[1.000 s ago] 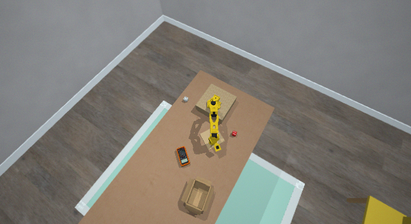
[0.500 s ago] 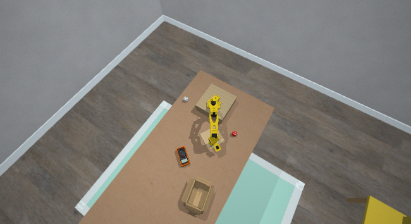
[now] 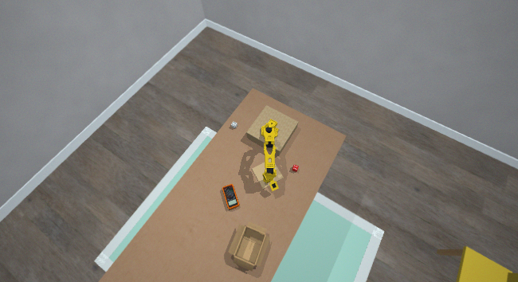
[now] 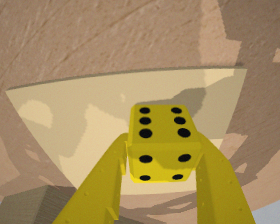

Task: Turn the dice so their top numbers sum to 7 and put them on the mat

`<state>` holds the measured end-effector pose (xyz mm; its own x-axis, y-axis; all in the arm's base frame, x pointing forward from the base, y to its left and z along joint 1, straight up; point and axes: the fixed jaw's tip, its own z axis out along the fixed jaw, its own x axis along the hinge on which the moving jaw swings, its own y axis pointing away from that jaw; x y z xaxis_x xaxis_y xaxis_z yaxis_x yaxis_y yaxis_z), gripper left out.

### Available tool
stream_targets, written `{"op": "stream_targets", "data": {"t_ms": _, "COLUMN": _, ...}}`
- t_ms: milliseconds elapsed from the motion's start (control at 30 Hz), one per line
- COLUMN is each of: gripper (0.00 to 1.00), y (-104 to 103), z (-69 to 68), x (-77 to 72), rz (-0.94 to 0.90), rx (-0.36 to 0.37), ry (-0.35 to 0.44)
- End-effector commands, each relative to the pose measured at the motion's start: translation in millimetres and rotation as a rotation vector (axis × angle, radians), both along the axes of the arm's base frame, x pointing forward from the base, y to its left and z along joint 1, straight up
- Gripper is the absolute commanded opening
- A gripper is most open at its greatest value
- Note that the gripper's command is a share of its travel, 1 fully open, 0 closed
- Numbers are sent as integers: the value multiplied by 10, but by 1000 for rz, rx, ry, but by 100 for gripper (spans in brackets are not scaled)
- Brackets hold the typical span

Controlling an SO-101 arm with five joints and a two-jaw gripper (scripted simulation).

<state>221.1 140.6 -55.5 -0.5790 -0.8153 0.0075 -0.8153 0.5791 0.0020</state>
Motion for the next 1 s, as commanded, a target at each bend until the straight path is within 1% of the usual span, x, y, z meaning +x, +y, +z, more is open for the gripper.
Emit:
{"op": "stream_targets", "data": {"t_ms": 0, "gripper": 14, "y": 2, "z": -56, "x": -50, "rz": 17, "rx": -9, "ry": 18}}
{"op": "stream_targets", "data": {"t_ms": 100, "gripper": 17, "y": 2, "z": -56, "x": -50, "rz": 17, "rx": -9, "ry": 18}}
{"op": "stream_targets", "data": {"t_ms": 467, "gripper": 19, "y": 2, "z": -56, "x": -50, "rz": 17, "rx": -9, "ry": 18}}
{"op": "stream_targets", "data": {"t_ms": 733, "gripper": 26, "y": 2, "z": -56, "x": -50, "rz": 17, "rx": -9, "ry": 18}}
{"op": "stream_targets", "data": {"t_ms": 800, "gripper": 26, "y": 2, "z": -56, "x": -50, "rz": 17, "rx": -9, "ry": 18}}
{"op": "stream_targets", "data": {"t_ms": 967, "gripper": 32, "y": 2, "z": -56, "x": -50, "rz": 17, "rx": -9, "ry": 18}}
